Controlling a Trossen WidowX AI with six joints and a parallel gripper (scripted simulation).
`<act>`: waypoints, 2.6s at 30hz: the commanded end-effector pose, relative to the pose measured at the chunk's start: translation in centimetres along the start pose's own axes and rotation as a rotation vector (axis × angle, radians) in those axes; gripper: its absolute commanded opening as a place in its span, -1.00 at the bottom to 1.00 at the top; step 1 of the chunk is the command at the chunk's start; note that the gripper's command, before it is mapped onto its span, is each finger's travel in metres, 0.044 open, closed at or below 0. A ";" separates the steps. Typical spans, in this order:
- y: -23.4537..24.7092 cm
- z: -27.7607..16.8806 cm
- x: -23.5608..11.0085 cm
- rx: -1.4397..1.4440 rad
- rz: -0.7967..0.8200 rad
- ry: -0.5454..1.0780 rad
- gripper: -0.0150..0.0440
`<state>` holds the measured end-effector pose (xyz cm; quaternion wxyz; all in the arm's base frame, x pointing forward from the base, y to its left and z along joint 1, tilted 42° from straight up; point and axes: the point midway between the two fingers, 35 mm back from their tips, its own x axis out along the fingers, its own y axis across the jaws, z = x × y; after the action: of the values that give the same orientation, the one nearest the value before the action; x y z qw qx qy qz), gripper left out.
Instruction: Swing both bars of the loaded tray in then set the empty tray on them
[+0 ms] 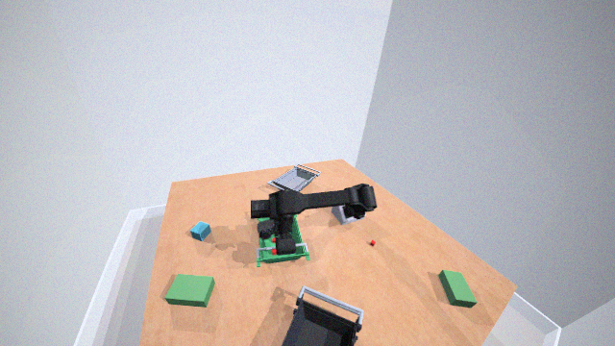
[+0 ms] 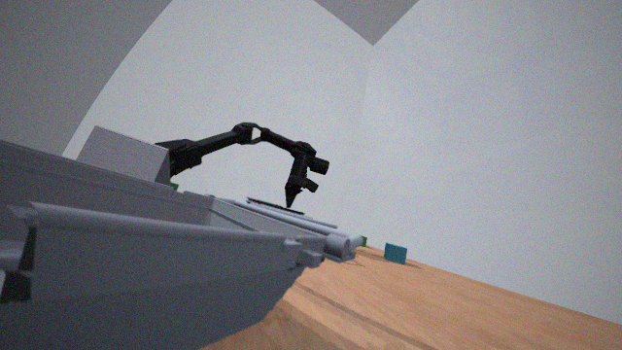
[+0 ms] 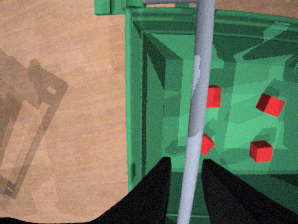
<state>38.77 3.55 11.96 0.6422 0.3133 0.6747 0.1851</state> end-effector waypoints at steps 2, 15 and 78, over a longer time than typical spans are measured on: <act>0.1 0.0 -1.7 -0.005 0.003 -0.004 -0.19; 0.1 0.1 -0.9 0.000 0.002 -0.006 -0.19; -25.1 0.1 4.1 -0.005 -0.007 -0.006 -0.19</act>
<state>34.34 -12.71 -7.05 0.6465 0.3066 0.6739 0.1843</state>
